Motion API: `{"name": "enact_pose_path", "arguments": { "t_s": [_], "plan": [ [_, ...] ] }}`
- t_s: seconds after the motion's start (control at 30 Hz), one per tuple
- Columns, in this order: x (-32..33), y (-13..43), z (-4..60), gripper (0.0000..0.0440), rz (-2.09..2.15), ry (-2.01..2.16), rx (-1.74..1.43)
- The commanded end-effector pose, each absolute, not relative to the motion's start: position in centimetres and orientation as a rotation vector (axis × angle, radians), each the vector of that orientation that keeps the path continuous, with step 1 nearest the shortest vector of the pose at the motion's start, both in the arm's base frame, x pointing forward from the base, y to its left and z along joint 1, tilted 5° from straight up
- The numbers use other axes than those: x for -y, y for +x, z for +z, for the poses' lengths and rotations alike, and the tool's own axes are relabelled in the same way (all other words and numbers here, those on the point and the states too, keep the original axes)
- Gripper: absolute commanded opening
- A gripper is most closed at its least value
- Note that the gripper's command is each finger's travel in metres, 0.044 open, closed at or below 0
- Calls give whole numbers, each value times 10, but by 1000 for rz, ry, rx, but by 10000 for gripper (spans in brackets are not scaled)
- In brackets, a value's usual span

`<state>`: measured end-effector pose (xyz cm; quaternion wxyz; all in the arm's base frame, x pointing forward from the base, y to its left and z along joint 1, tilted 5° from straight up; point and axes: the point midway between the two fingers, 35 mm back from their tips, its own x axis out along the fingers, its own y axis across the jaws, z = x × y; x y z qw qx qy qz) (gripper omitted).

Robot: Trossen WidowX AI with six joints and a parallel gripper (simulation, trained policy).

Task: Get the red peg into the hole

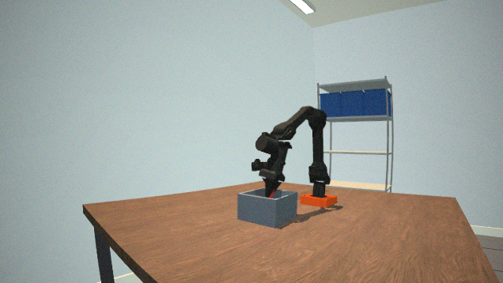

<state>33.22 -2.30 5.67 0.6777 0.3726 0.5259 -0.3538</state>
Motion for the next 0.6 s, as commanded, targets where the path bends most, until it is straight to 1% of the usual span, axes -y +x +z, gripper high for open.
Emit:
{"name": "enact_pose_path", "arguments": {
  "t_s": [0.0,0.17,0.2,0.57],
  "plan": [
    [26,334,49,159,-796,811,-1214],
    [30,340,48,161,-803,801,-1223],
    [31,344,49,172,-799,800,-1218],
    [50,378,55,415,-774,780,-1182]
  ]
}}
